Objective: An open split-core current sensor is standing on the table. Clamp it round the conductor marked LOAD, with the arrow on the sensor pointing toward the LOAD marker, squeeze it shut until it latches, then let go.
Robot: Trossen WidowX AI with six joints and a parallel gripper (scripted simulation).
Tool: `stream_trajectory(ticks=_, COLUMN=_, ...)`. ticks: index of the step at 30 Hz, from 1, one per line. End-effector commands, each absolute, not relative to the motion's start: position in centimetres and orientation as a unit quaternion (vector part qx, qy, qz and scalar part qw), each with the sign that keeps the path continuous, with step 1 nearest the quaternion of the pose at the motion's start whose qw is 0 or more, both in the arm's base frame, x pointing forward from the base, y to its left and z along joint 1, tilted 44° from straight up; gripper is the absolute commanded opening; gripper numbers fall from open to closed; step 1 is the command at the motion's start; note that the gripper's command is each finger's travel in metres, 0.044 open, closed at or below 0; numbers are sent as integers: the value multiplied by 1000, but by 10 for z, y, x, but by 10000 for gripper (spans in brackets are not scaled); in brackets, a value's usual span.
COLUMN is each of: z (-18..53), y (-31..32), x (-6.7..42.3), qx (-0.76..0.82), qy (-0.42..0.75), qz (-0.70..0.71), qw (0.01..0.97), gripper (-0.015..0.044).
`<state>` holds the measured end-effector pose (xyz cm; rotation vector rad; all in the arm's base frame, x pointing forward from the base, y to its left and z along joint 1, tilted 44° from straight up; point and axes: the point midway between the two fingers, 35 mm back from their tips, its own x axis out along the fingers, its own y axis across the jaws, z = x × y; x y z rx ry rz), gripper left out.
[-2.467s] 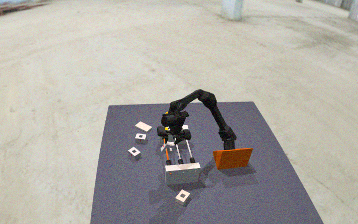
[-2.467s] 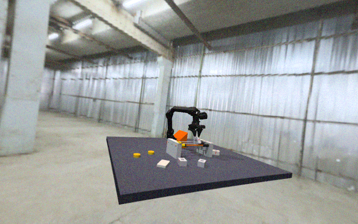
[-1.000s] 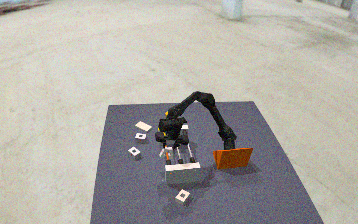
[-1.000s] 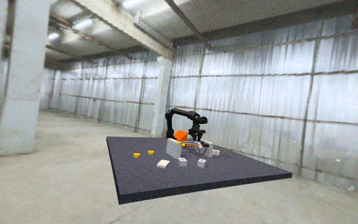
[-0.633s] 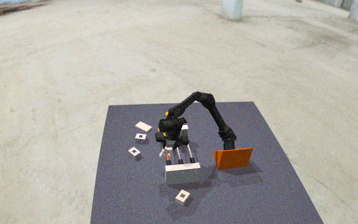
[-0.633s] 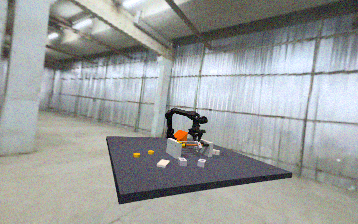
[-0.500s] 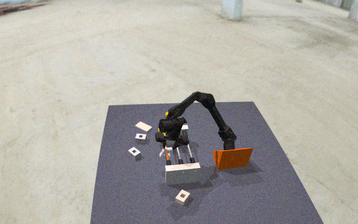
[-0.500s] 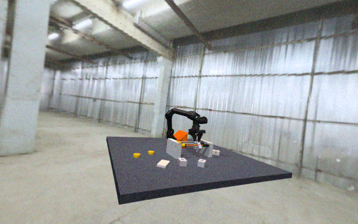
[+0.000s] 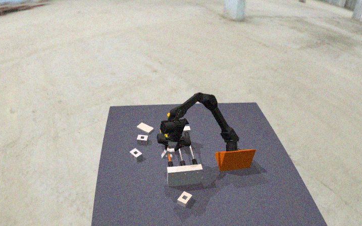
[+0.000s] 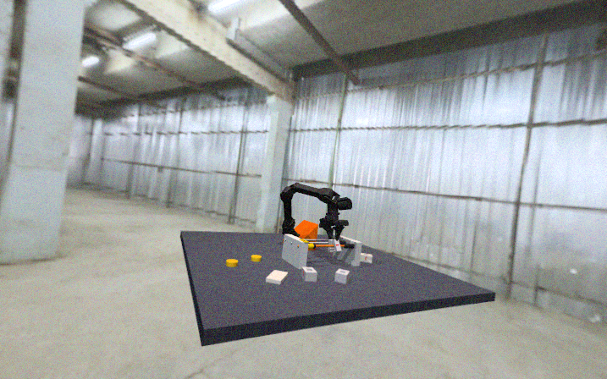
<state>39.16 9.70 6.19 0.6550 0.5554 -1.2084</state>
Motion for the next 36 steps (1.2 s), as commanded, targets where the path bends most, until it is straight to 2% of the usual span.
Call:
stream_trajectory(ticks=1, z=63, y=99, x=395, qx=300, qy=256, qz=-556, qw=731, gripper=0)
stream_trajectory(ticks=23, z=62, y=98, x=408, qx=272, qy=283, qz=-627, qw=672, gripper=0)
stream_trajectory(ticks=36, z=61, y=96, x=406, qx=272, qy=280, qz=-617, qw=683, gripper=341)
